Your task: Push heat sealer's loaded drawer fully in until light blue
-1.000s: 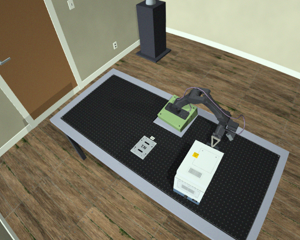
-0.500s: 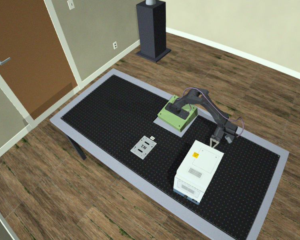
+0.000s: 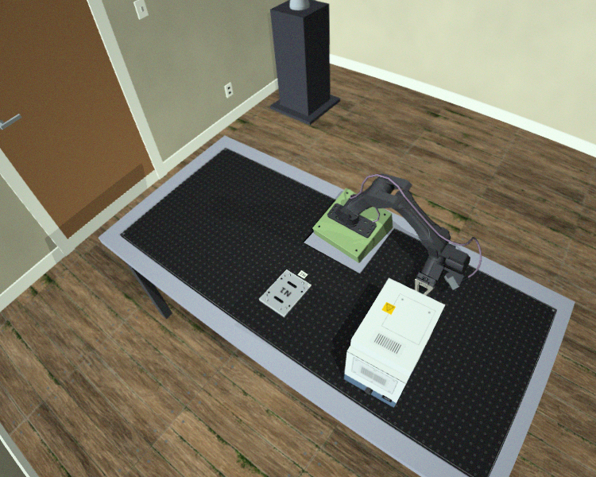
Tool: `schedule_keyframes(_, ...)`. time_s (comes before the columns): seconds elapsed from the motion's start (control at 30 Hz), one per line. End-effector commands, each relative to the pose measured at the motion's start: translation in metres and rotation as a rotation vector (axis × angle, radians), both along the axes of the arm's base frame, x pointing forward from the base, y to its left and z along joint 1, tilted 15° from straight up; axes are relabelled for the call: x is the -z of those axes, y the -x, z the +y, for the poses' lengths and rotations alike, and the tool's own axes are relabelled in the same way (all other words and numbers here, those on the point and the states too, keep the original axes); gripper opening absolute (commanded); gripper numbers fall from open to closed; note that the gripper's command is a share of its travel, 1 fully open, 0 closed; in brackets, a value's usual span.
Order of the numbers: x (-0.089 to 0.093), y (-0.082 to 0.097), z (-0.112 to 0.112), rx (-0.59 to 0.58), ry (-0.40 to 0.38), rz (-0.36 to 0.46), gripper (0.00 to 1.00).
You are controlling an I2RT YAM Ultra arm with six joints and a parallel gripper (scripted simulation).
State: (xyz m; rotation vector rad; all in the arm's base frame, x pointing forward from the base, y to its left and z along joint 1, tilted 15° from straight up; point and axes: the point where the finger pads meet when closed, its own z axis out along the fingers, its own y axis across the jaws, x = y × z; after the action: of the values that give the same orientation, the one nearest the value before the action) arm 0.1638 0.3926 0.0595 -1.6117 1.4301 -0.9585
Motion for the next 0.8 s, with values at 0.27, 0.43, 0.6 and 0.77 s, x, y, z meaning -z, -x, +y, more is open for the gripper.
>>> schedule_keyframes(0.27, -0.0107, -0.0011, 0.0014, -0.006, -0.029, -0.013, 0.0)
schedule_keyframes(0.43, -0.0107, -0.0011, 0.0014, -0.006, -0.029, -0.013, 0.0)
schedule_keyframes(0.6, -0.0107, -0.0011, 0.0014, -0.006, -0.029, -0.013, 0.0)
schedule_keyframes(0.77, -0.0107, -0.0011, 0.0014, -0.006, -0.029, -0.013, 0.0)
